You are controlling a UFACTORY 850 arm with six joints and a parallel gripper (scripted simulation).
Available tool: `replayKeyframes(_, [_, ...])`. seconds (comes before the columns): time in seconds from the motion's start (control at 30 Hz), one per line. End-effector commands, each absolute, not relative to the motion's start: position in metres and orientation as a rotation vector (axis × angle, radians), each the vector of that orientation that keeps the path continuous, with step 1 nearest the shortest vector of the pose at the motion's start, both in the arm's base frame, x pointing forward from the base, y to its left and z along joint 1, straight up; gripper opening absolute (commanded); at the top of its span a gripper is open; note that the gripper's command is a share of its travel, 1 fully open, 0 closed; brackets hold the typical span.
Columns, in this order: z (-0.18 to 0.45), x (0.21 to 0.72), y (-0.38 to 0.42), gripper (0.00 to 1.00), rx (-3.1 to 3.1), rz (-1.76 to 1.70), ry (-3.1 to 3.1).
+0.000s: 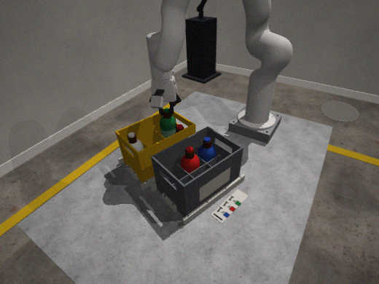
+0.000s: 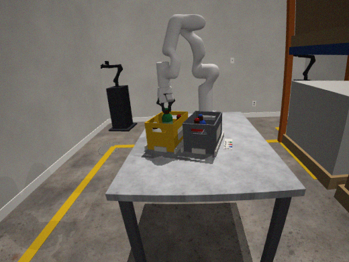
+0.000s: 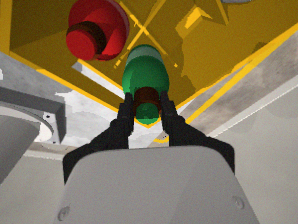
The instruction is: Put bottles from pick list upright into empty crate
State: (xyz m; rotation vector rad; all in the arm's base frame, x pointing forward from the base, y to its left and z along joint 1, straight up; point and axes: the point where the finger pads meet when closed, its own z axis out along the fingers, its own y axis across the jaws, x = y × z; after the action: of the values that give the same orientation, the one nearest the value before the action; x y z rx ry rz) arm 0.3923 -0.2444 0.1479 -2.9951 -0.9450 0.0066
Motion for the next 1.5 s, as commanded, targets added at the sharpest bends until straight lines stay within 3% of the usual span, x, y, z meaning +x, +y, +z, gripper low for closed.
replayKeyframes(0.0, [0.155,0.393,-0.245,0.0,-2.997,0.004,-0.946])
replayKeyframes(1.47, [0.222,0.393,-0.245,0.0,-2.997,0.004,-0.946])
